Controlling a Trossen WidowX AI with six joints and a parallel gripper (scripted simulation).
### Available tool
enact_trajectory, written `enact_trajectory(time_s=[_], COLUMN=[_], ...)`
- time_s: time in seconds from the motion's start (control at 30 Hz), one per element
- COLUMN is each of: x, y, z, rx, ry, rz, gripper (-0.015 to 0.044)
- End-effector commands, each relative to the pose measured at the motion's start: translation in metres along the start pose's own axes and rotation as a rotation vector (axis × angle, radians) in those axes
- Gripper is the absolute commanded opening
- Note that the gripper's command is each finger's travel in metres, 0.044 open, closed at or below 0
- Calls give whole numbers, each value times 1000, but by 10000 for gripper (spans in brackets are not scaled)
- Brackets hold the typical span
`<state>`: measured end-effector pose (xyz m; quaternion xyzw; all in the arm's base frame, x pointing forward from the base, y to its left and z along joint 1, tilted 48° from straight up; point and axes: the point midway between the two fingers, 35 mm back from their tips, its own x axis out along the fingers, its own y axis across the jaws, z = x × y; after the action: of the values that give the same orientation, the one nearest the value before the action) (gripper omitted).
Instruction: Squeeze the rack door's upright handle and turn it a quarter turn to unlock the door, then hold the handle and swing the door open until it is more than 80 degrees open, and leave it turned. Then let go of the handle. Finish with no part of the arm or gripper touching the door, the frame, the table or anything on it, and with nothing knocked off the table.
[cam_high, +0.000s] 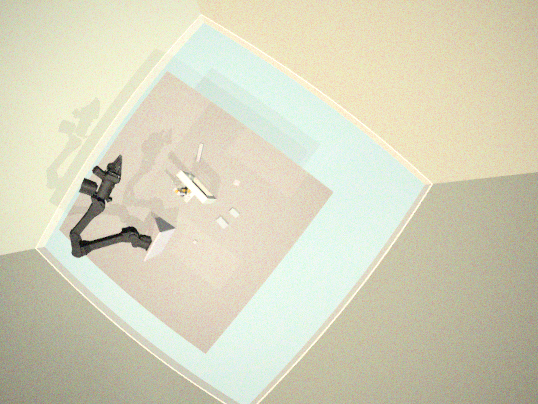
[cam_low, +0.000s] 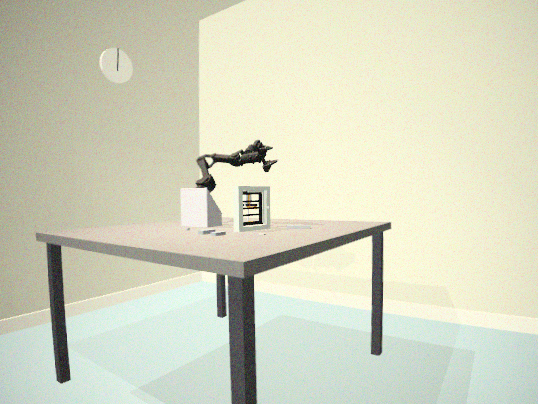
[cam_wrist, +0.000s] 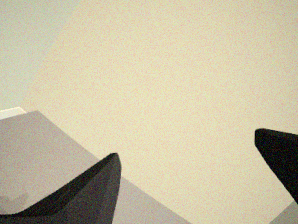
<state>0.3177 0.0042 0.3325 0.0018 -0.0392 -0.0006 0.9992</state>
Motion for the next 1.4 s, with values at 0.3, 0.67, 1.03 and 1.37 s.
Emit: enact_trajectory(time_s=[0.3,0.67,1.03,1.37], x=[26,45,49,43], y=[-6,-18,-30,-41], z=[-42,-97,-150,-191], rx=[-45,-47,7,99], ry=[233,527,806,1037], rz=[31,86,153,221], gripper=[290,290,290,290])
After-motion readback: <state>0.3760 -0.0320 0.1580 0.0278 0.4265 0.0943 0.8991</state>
